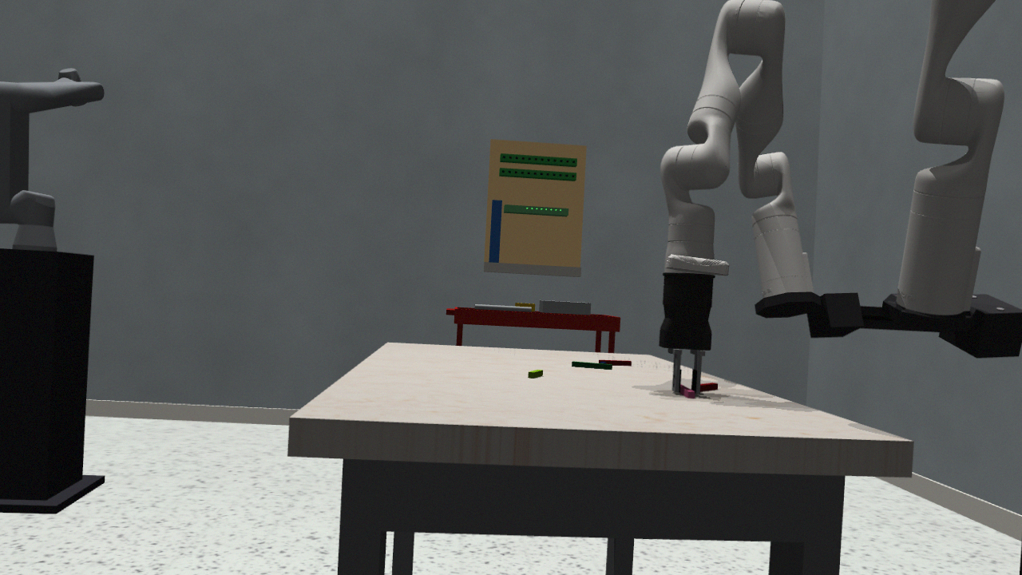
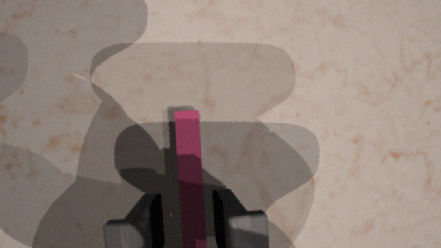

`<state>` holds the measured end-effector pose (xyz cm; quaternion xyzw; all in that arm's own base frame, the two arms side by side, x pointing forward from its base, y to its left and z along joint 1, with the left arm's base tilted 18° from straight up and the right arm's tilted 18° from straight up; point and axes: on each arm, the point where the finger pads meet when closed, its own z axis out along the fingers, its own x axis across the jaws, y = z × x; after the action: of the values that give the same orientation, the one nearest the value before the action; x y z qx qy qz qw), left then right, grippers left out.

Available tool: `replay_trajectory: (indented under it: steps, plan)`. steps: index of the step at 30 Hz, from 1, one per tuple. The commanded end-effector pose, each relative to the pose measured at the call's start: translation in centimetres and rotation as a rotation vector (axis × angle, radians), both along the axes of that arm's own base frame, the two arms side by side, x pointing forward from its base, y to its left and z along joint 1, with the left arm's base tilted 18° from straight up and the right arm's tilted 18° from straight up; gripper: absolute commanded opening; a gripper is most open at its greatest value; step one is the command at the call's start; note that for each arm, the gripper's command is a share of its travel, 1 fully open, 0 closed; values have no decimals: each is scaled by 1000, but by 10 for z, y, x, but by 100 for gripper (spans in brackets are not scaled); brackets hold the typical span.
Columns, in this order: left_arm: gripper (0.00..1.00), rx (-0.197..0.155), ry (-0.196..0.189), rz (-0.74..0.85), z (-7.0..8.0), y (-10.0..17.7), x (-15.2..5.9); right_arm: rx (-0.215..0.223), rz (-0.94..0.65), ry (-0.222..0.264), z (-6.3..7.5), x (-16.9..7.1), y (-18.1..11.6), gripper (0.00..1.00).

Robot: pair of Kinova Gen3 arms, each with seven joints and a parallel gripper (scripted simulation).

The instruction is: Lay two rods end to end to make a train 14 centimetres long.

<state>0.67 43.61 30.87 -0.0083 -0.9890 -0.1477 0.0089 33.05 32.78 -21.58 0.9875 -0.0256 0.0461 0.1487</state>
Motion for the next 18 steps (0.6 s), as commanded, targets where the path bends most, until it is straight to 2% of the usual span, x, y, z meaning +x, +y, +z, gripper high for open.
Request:
replay_trajectory:
  steps: [1,15,16,18]
  plan:
    - [100,1,-4,-3,1,1,1,13,-8,-4,-1,1,5,54]
    - [100,1,-4,-3,1,1,1,13,-8,-4,-1,1,5,54]
    - [100,1,-4,-3,1,1,1,13,-8,-4,-1,1,5,24]
    - [100,1,-4,-3,1,1,1,13,-8,-4,-1,1,5,24]
